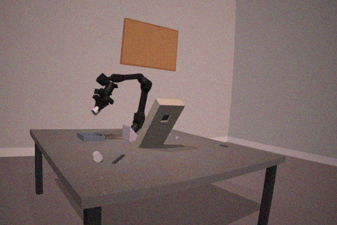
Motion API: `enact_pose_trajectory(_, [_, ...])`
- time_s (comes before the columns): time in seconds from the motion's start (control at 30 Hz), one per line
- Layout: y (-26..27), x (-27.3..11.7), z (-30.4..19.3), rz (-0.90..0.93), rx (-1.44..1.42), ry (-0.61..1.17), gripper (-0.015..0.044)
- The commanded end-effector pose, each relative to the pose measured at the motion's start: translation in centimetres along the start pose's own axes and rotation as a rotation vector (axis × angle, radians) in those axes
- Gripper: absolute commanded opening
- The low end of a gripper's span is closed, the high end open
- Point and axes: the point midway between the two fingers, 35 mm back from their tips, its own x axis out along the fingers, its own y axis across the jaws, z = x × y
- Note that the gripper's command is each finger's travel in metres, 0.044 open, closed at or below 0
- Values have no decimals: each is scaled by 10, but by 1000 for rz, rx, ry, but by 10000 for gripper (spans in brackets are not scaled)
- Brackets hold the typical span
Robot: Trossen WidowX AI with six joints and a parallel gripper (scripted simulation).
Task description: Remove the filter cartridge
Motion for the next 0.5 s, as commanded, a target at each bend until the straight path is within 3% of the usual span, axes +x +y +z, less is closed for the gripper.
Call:
enact_pose_trajectory(0.0, [-26,17,-11,-49,83,-1,0])
enact_pose_trajectory(0.47, [-88,63,-59,-188,319,8,0])
